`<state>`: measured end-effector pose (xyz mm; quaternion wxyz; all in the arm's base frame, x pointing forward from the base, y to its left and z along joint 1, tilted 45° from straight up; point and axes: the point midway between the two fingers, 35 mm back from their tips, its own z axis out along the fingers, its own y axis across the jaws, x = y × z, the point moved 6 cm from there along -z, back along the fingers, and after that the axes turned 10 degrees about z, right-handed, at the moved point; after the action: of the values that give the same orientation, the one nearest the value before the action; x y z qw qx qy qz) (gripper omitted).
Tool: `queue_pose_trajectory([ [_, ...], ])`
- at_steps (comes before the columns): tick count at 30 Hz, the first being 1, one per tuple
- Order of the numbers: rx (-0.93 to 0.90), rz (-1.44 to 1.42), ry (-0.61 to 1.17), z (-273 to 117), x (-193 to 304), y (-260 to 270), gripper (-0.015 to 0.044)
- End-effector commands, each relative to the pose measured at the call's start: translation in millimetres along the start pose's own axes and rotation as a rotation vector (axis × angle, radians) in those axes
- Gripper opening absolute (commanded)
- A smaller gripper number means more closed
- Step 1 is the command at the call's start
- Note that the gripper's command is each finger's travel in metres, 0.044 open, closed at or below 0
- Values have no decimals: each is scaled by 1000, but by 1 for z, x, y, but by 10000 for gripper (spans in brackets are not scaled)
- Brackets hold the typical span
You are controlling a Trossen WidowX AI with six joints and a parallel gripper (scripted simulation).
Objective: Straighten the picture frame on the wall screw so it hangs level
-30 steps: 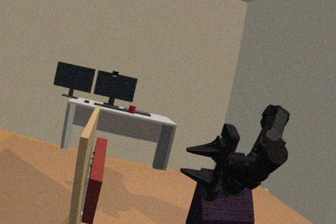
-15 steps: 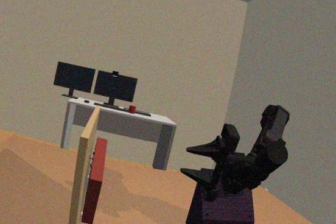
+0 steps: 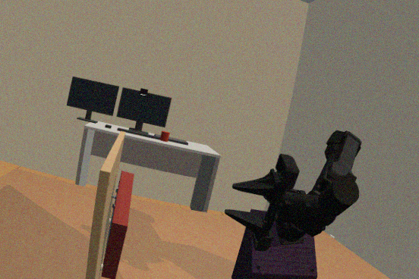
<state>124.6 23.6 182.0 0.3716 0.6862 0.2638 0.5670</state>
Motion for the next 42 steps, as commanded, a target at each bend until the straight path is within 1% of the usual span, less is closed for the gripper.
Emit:
queue_pose_trajectory([
  [1, -6, 9, -2, 0, 0, 1, 260],
  [28, 0, 1, 0, 1, 1, 0, 260],
  [35, -2, 32, 7, 25, 16, -15, 260],
  [42, -14, 60, 21, 54, 18, -30, 260],
])
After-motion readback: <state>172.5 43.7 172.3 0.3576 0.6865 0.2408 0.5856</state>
